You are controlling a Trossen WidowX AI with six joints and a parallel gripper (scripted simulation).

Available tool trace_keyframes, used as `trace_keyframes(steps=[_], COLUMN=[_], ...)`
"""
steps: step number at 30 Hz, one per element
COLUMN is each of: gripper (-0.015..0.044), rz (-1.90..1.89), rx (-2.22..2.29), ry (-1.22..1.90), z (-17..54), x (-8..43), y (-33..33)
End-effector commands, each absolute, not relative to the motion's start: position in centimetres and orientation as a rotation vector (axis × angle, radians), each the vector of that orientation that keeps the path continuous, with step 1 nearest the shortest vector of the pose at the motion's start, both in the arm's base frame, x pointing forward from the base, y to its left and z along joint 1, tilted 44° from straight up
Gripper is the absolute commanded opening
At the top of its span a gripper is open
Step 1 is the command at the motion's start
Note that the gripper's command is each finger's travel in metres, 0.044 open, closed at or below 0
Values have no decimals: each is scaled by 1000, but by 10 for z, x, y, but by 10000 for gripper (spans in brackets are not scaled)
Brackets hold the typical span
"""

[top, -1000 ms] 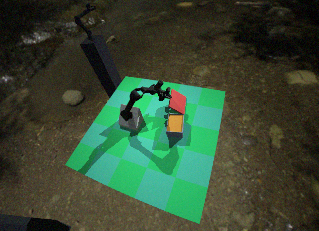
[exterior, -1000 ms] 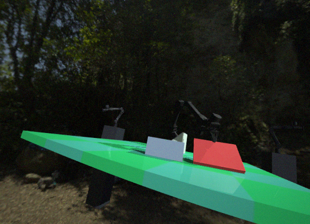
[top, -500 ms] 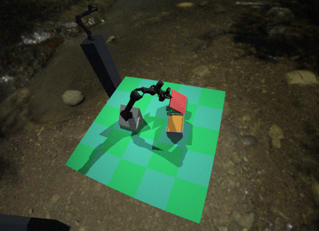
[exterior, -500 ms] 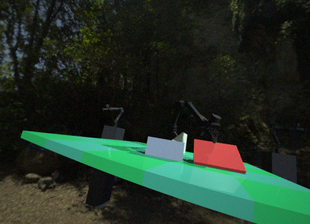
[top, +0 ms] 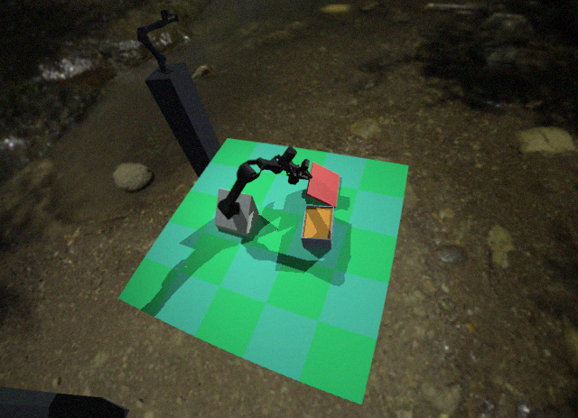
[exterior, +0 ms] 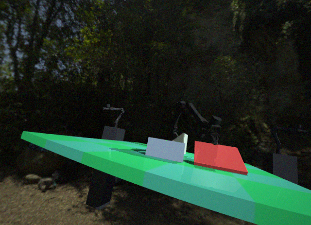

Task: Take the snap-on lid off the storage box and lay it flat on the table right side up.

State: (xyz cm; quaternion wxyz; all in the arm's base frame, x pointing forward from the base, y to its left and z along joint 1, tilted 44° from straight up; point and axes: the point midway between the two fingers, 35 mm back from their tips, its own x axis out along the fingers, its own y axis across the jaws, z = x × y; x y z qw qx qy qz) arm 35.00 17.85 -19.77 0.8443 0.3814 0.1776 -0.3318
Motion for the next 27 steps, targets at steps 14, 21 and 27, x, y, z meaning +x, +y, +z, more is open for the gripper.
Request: trace_keyframes(steps=[14,21,27], gripper=[0,0,0], rz=[-728,-728,-728], rx=[784,784,784], ry=[390,389,389], z=[-216,-220,-224], x=[345,345,344], y=[157,153,150])
